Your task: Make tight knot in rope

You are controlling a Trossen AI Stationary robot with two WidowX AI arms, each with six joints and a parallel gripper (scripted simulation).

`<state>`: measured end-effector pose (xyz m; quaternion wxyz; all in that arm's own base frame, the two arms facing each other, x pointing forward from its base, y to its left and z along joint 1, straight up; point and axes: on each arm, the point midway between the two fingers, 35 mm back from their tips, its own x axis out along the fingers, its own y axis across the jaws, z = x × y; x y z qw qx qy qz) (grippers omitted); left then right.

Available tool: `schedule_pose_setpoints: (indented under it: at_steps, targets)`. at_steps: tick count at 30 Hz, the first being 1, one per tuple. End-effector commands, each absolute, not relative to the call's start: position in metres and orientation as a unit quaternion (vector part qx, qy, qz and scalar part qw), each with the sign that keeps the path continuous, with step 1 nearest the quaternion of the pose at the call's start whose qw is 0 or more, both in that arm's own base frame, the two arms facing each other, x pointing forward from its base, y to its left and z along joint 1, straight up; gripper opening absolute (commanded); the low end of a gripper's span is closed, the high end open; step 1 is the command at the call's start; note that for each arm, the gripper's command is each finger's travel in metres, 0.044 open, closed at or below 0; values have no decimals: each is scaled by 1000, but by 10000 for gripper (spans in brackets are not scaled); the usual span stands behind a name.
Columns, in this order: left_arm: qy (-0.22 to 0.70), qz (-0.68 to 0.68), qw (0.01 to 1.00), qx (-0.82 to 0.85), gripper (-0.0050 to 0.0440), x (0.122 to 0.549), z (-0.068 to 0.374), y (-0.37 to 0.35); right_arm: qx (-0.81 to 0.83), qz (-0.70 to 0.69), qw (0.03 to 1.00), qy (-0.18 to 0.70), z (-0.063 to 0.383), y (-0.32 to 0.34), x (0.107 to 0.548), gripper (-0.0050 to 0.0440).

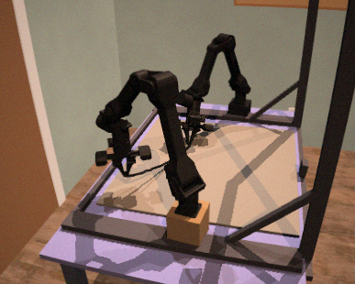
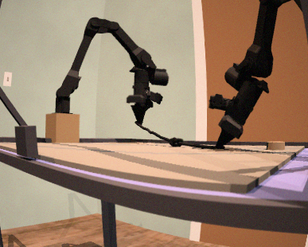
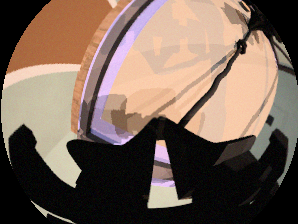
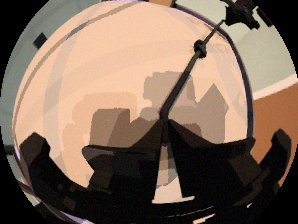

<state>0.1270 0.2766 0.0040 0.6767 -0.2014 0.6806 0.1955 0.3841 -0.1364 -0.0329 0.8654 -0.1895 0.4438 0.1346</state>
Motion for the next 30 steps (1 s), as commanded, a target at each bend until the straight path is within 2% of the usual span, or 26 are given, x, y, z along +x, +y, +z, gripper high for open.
schedule_pose_setpoints:
  at_steps: [1,10,18,30]
  targets:
    - [673,206,683,-193,15,114,15,295,-195,131,869,435,-25,-138,388,30]
    - [674,206,683,-193,15,105,17,301,-195,131,869,435,-25,-138,388,30]
    - [674,207,683,-192,15,80,22,318,-195,131,869,435,-25,-138,388,30]
    - [674,207,683,-192,15,79,22,319,-195,131,869,435,-25,-138,388,30]
